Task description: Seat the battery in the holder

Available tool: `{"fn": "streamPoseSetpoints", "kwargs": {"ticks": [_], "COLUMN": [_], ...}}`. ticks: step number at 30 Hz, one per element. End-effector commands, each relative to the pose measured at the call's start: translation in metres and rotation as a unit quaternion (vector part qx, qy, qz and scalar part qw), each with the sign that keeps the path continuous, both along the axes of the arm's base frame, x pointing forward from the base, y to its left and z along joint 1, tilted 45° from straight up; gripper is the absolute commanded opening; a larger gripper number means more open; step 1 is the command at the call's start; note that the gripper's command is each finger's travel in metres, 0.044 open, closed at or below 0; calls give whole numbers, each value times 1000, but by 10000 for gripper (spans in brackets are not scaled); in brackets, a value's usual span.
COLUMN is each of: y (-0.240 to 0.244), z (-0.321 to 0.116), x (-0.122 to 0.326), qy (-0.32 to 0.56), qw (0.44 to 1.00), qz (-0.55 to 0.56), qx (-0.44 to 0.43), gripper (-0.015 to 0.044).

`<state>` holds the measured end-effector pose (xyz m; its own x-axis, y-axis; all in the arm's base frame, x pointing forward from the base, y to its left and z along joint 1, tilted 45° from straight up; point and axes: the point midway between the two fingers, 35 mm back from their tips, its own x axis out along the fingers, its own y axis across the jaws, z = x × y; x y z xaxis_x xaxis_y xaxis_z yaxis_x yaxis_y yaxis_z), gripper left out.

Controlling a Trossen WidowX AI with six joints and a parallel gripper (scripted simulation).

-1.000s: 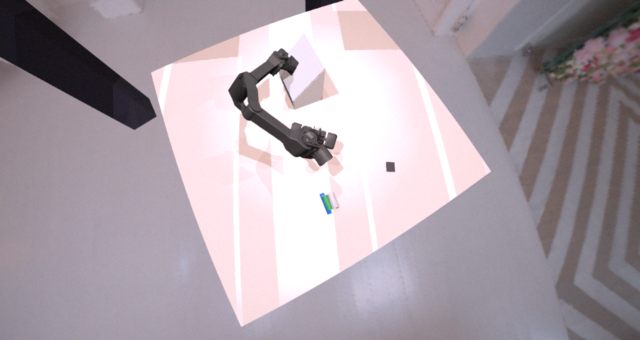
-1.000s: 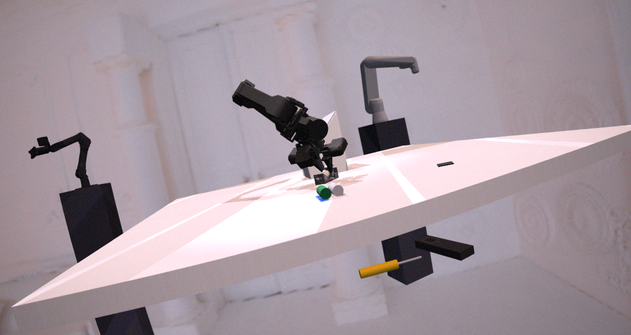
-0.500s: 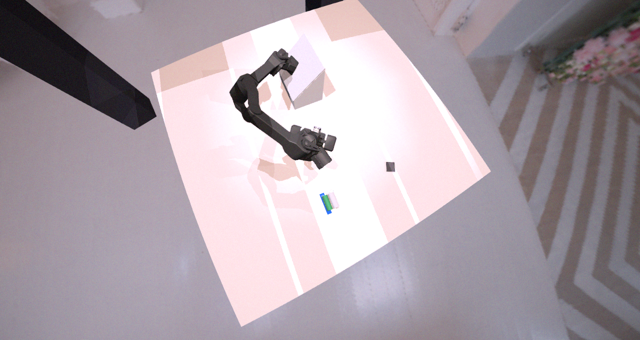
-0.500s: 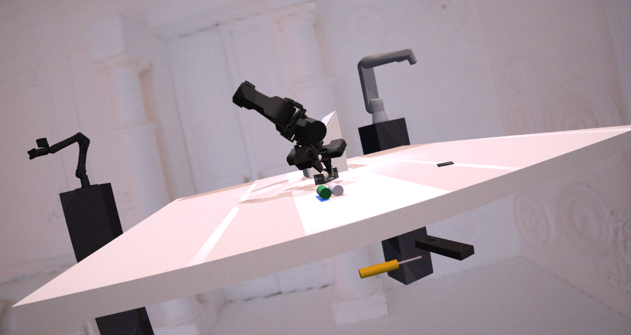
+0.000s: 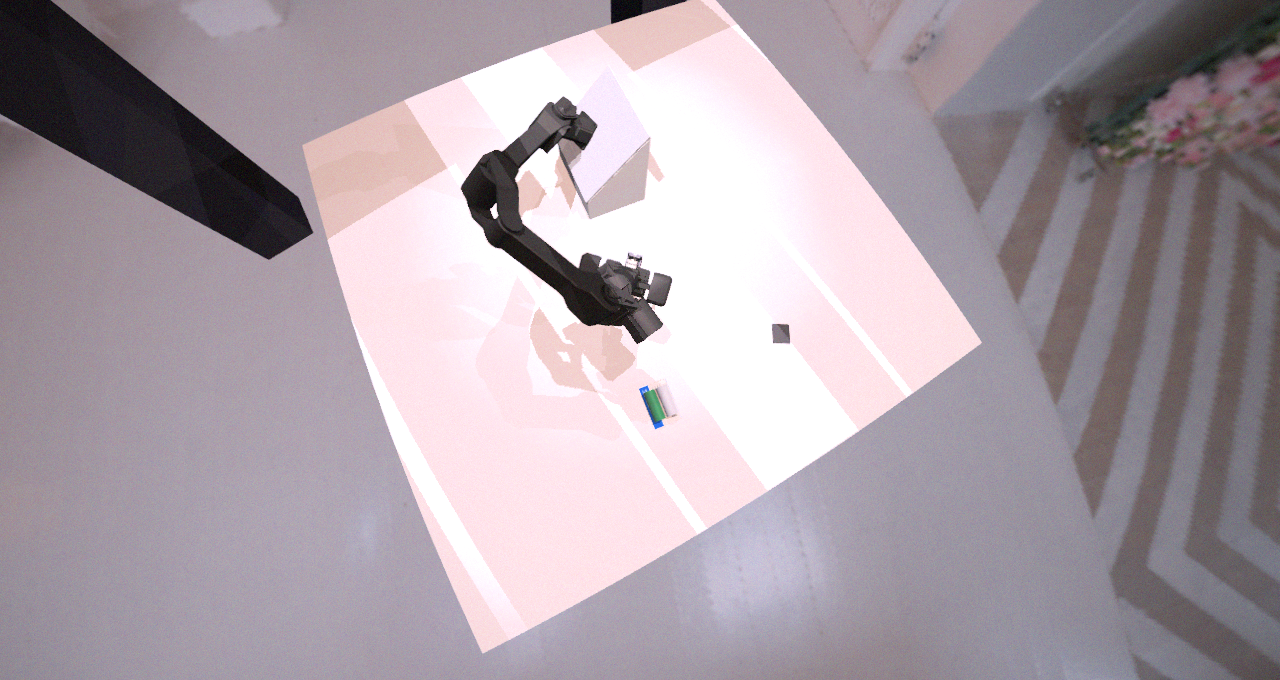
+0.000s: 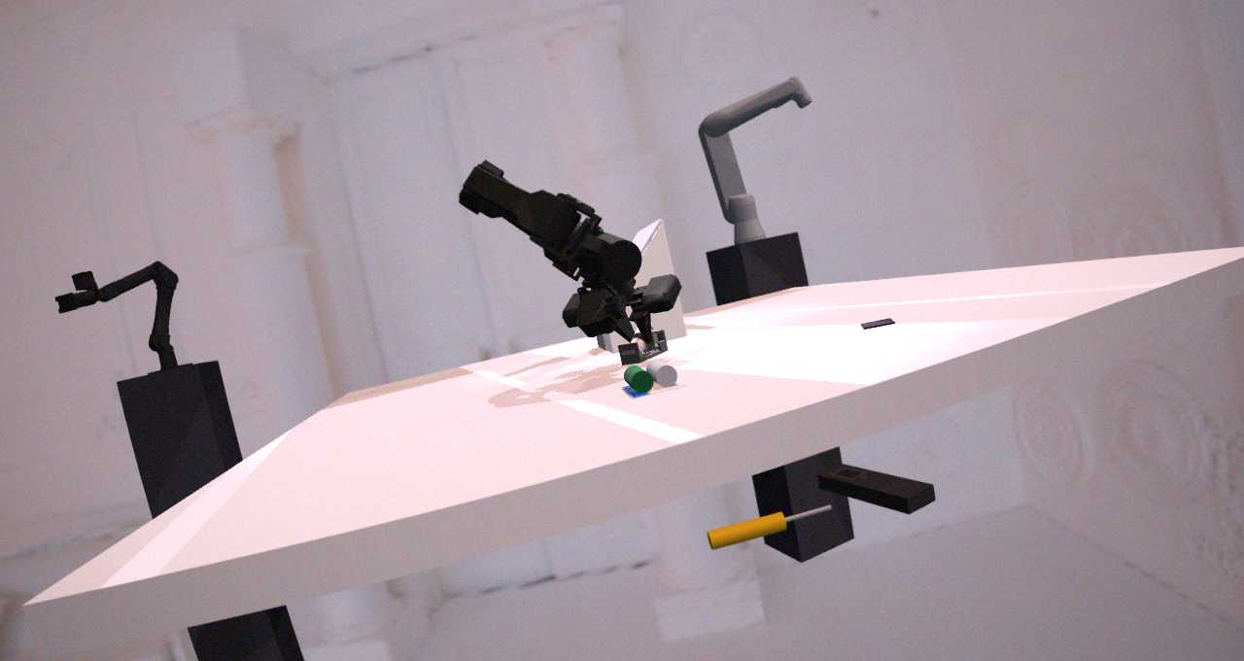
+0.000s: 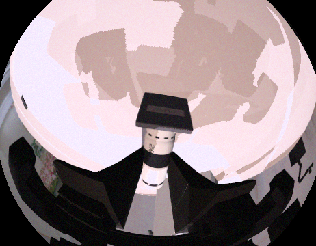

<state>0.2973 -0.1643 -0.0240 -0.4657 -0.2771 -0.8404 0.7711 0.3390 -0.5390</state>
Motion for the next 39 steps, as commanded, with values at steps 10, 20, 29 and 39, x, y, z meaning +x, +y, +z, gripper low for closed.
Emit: {"fn": "streamPoseSetpoints", "kwargs": {"ticks": [10, 20, 29, 39], "y": [-4, -3, -2, -2], "z": [-1, -5, -9, -11], "x": [4, 4, 3, 2], "qy": [-13, -23, -32, -42], "qw": [999, 998, 996, 993], "qz": [19, 38, 53, 70], "qx": [-22, -44, -65, -89], "gripper": [80, 80, 80, 80]}}
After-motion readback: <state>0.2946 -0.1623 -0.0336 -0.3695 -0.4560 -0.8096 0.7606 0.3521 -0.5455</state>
